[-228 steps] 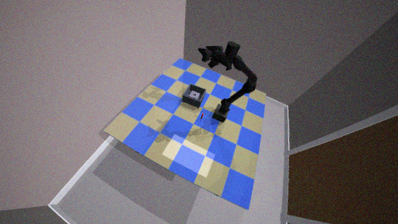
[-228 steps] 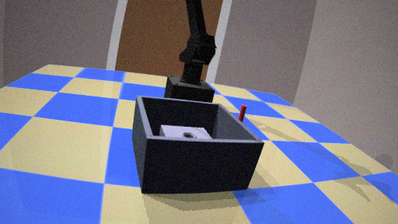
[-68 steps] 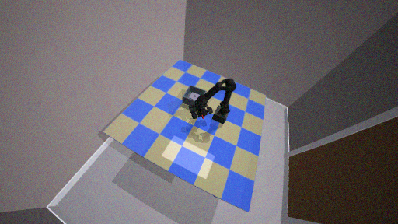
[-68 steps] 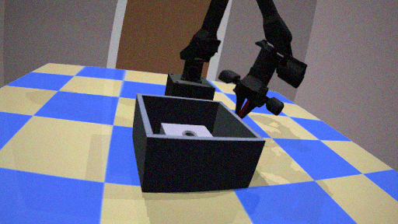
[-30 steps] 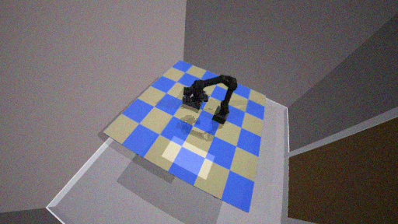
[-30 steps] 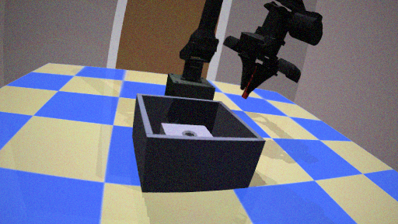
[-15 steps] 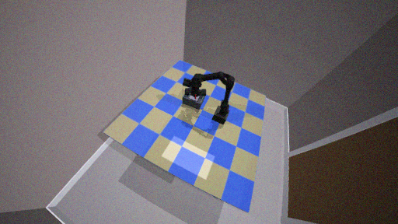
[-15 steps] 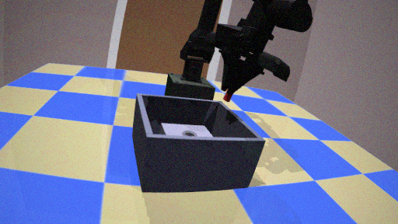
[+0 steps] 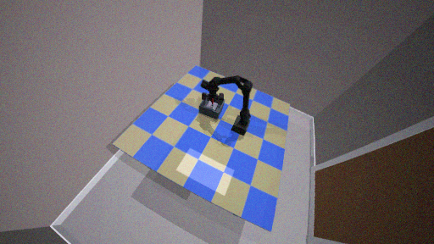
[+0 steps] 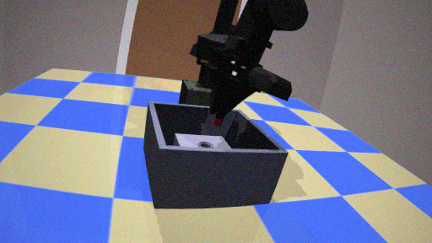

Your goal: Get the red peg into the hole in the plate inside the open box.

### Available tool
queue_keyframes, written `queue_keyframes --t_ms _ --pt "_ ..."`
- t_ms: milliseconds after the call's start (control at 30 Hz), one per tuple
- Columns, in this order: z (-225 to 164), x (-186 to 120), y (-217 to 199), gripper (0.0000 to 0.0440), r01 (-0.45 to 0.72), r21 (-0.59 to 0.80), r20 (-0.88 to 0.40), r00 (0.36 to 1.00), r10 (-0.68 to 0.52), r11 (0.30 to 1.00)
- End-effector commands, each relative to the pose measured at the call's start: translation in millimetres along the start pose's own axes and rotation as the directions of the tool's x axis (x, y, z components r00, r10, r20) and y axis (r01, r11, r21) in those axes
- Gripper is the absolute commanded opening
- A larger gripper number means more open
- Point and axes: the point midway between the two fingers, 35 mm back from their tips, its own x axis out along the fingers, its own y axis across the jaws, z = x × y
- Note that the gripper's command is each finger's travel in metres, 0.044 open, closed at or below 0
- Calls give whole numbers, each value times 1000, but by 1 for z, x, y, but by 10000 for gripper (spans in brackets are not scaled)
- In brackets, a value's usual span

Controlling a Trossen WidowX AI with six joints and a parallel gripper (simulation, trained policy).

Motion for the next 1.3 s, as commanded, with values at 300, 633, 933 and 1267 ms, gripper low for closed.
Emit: queue_keyframes --t_ms 300,633,933,1267 --pt "10 40 3 122 -15 -77 -76 997 10 997" --pt "31 38 19 312 -59 -90 -138 989 46 994" --pt "50 26 50 440 -148 -87 -179 975 131 985" --pt "63 15 80 440 -247 -96 -176 958 228 964"
